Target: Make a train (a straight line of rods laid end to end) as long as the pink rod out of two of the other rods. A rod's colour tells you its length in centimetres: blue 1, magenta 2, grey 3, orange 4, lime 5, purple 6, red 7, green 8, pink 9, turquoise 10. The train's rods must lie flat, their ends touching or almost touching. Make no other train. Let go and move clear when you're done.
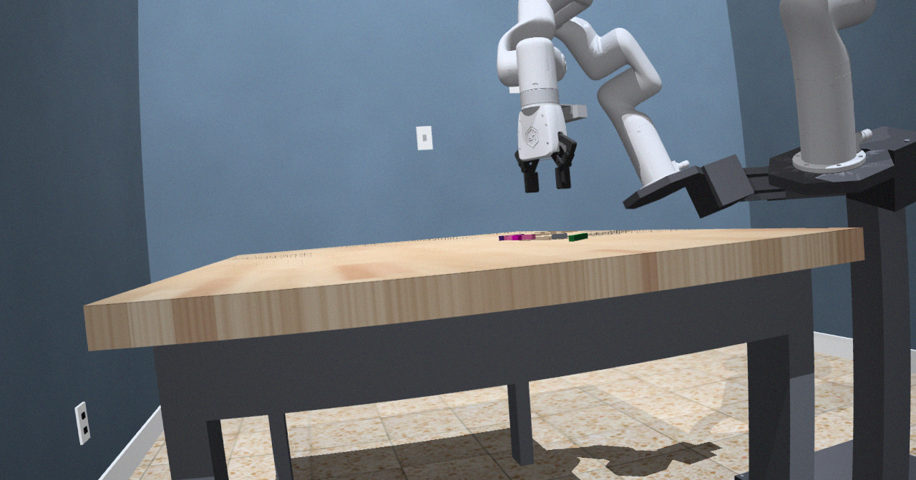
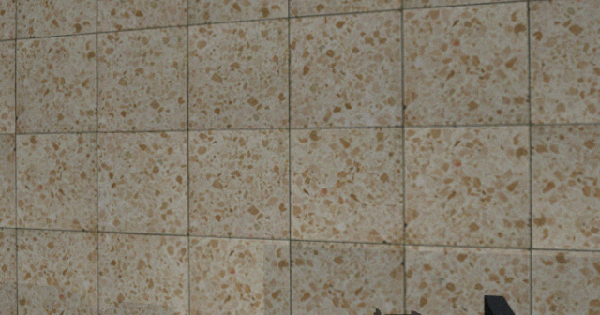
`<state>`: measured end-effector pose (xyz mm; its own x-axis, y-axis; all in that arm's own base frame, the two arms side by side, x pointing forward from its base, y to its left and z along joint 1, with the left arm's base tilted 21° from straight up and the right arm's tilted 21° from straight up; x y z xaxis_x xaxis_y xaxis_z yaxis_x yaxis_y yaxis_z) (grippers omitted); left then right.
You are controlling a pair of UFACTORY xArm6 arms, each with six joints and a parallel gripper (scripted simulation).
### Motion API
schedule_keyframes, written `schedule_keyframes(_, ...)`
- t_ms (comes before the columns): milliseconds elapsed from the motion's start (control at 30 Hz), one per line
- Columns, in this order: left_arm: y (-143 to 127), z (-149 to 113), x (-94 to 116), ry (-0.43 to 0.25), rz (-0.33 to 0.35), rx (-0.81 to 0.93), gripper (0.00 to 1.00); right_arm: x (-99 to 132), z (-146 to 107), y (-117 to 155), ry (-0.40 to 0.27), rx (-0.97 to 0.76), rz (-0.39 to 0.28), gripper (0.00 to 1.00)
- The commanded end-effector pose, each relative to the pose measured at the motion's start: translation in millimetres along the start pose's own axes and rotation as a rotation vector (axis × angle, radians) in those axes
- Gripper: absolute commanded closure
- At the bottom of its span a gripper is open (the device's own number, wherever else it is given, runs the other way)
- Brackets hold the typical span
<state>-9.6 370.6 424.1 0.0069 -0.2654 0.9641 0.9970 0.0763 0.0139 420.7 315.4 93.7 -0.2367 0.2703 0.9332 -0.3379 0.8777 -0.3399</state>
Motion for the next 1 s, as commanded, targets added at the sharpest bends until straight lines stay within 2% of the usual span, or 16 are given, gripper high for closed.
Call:
schedule_keyframes(0, 0, 1, 2, 0.004, 0.0, 0.0, 0.0, 3, -4, 3, -0.011, -0.168, 0.008, 0.0)
schedule_keyframes(300, 0, 1, 2, 0.004, 0.0, 0.0, 0.0, 5, -10, 8, -0.011, -0.462, 0.005, 0.0)
schedule_keyframes(367, 0, 1, 2, 0.004, 0.0, 0.0, 0.0, 5, -10, 8, -0.011, -0.462, 0.005, 0.0)
schedule_keyframes(433, 0, 1, 2, 0.004, 0.0, 0.0, 0.0, 6, -12, 10, -0.011, -0.58, 0.004, 0.0)
schedule_keyframes(967, 0, 1, 2, 0.004, 0.0, 0.0, 0.0, 10, -20, 18, -0.009, -1.044, -0.001, 0.0)
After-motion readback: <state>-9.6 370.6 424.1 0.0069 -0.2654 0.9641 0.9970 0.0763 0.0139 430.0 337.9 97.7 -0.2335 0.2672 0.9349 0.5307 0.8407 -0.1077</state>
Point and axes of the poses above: on each arm, the point where the finger pads meet when closed, its own x axis back along the fingers, its own y axis across the jaws, z = x × y, the point moved 7 cm from there along x, back along the fingers, and after that the axes turned 3 degrees about x, right-handed, at the moved point
